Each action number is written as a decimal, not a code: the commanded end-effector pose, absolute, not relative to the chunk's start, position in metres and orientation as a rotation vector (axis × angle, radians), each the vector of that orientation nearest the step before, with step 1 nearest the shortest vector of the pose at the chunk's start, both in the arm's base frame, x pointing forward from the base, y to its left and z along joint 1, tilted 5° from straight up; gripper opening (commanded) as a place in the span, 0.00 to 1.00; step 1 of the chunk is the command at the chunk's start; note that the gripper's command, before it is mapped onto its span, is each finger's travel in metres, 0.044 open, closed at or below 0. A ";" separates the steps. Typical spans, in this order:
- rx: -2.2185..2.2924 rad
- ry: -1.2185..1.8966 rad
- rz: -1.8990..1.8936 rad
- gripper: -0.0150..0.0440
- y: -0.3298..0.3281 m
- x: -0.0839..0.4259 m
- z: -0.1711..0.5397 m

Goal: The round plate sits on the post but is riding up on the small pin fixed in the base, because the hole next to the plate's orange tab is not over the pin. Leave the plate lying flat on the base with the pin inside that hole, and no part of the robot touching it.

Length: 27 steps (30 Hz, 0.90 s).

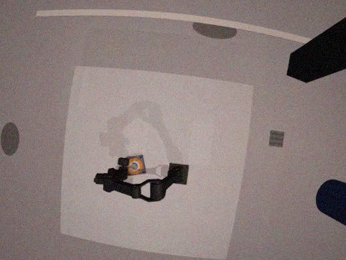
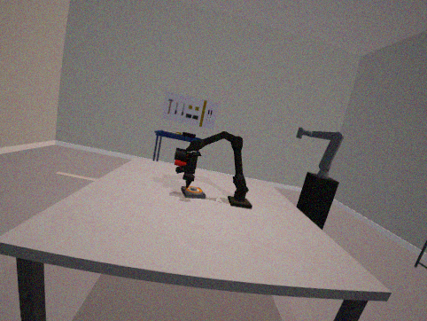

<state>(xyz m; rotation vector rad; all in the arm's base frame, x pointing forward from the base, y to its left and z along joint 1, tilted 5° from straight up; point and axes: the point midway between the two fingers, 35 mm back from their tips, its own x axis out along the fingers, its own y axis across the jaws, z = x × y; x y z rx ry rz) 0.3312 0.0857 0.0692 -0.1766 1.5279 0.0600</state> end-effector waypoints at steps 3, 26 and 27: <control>-0.183 1.528 0.061 0.25 0.087 0.332 0.083; -0.183 1.527 0.067 0.25 0.089 0.330 0.105; -0.183 1.527 0.067 0.25 0.089 0.330 0.105</control>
